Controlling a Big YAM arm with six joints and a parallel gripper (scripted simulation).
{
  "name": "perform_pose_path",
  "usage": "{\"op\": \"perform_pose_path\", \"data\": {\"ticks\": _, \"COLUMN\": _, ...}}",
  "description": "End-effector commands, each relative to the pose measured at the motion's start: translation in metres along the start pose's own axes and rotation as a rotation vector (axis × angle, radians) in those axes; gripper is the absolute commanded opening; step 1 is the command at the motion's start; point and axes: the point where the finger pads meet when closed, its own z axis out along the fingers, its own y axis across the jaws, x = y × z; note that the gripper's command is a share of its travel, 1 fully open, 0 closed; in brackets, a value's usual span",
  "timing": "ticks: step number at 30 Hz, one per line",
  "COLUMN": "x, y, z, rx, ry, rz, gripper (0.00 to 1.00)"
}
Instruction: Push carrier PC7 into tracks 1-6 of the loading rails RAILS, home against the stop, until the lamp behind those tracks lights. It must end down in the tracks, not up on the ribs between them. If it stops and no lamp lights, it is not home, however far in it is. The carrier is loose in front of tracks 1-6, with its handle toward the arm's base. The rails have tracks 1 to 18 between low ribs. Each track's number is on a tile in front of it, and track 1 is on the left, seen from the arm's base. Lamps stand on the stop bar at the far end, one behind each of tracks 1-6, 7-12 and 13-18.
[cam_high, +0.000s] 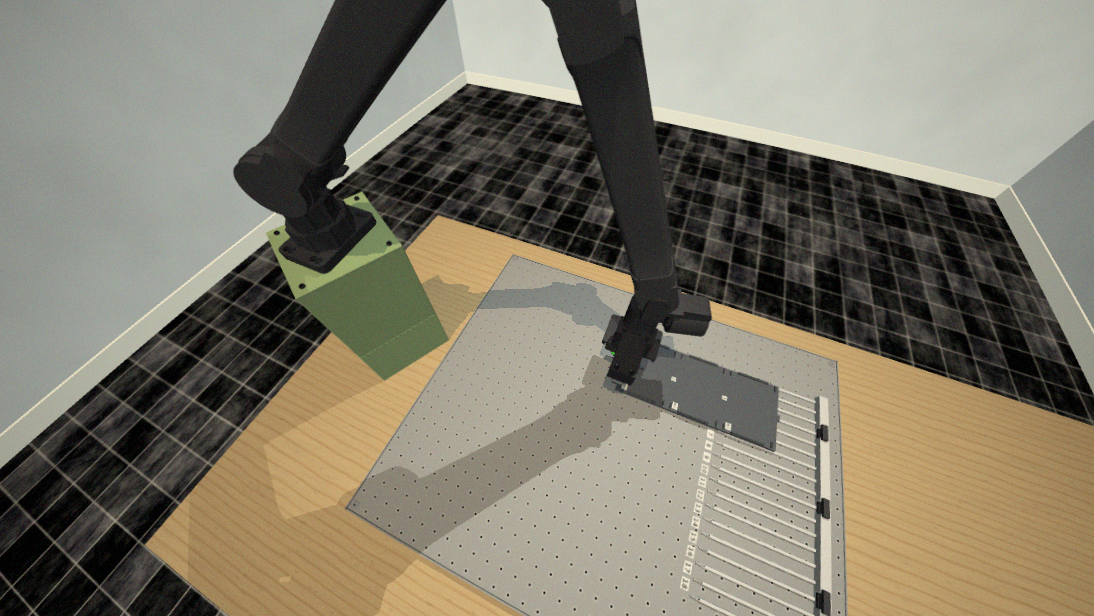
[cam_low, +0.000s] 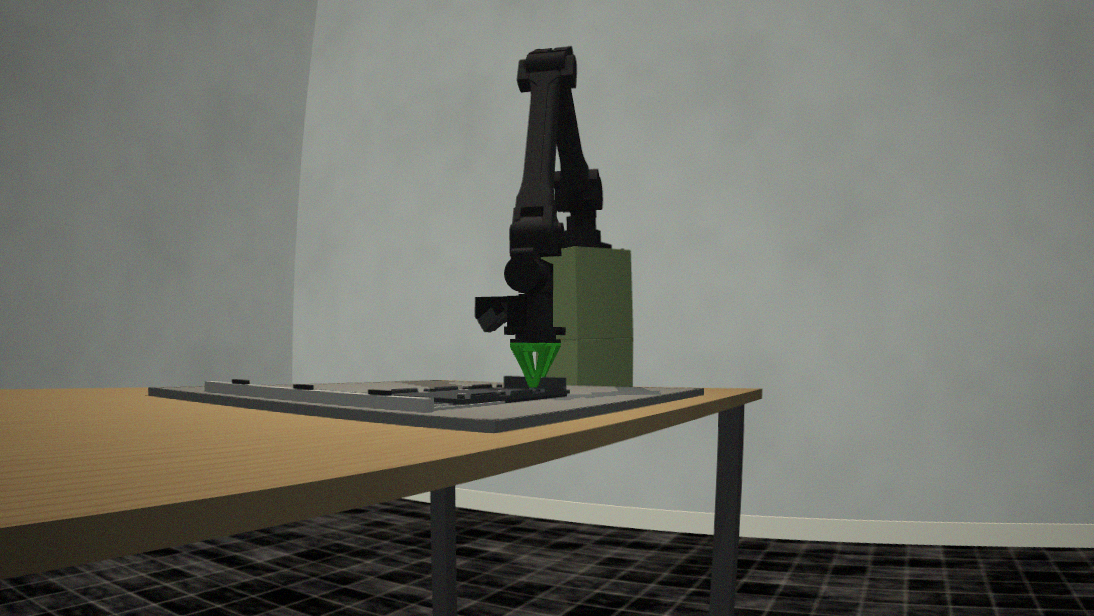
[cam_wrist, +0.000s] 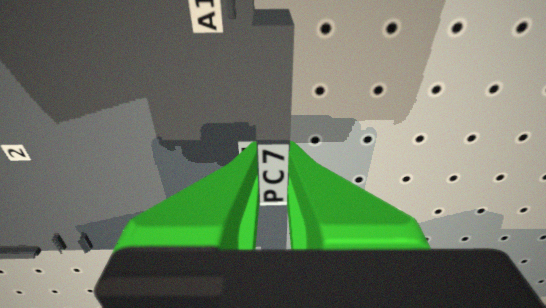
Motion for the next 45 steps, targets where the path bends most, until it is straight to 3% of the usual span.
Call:
{"op": "perform_pose_path", "data": {"ticks": 1, "x": -0.004, "y": 0.031, "z": -0.002, "rx": -0.036, "ry": 0.007, "rz": 0.004, "gripper": 0.00}}
{"op": "perform_pose_path", "data": {"ticks": 45, "x": -0.004, "y": 0.072, "z": -0.005, "rx": -0.046, "ry": 0.009, "rz": 0.004, "gripper": 0.00}}
